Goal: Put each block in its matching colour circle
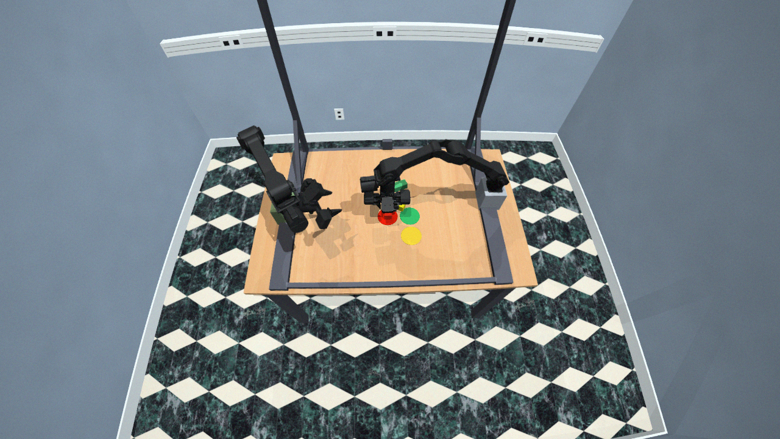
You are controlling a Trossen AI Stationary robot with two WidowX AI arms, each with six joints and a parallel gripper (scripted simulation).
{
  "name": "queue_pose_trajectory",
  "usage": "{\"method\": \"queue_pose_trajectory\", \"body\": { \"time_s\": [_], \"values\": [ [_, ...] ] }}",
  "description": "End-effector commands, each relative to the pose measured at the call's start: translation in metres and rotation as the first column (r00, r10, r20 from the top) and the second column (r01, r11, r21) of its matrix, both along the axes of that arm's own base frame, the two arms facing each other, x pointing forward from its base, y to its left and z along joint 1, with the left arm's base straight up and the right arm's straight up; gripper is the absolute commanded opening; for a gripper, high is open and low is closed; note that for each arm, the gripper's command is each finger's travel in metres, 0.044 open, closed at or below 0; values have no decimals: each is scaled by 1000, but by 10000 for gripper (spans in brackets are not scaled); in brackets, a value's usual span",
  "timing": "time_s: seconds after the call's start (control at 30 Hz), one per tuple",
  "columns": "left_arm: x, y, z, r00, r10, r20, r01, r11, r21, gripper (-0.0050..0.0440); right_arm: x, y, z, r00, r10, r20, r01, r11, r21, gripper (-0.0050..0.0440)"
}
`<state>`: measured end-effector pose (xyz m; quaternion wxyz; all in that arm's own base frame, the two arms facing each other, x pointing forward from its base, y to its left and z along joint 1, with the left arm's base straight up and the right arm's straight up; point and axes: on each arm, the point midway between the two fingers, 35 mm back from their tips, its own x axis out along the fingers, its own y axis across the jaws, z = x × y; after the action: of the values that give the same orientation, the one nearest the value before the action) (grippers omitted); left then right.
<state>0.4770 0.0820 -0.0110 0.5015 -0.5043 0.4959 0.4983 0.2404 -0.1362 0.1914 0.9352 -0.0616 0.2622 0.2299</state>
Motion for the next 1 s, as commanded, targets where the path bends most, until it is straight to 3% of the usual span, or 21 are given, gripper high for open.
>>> {"method": "queue_pose_trajectory", "body": {
  "time_s": [0.0, 0.23, 0.37, 0.5, 0.67, 0.97],
  "values": [
    [3, -5, 28, 999, -24, 26, 25, 1000, -10, 265, 2, 1, 2, 1000, 4, 1, -4, 1000, -8, 400],
    [-27, -53, 28, 982, -184, -30, 176, 968, -180, 265, 15, 25, -26, 982, 27, -189, -25, 1000, 14, 400],
    [-40, -97, 28, 940, -339, 30, 331, 890, -313, 265, 25, 45, -46, 942, 20, -336, -23, 1000, -5, 400],
    [-43, -115, 27, 907, -413, 79, 414, 844, -341, 265, 30, 54, -55, 919, 6, -393, -16, 1000, -24, 400],
    [-52, -146, 17, 756, -636, 158, 653, 709, -267, 265, 40, 78, -75, 857, -62, -512, 13, 995, -100, 400],
    [-58, -159, -2, 474, -878, 64, 881, 473, -35, 265, 53, 114, -97, 785, -227, -576, 87, 962, -260, 400]
  ]
}}
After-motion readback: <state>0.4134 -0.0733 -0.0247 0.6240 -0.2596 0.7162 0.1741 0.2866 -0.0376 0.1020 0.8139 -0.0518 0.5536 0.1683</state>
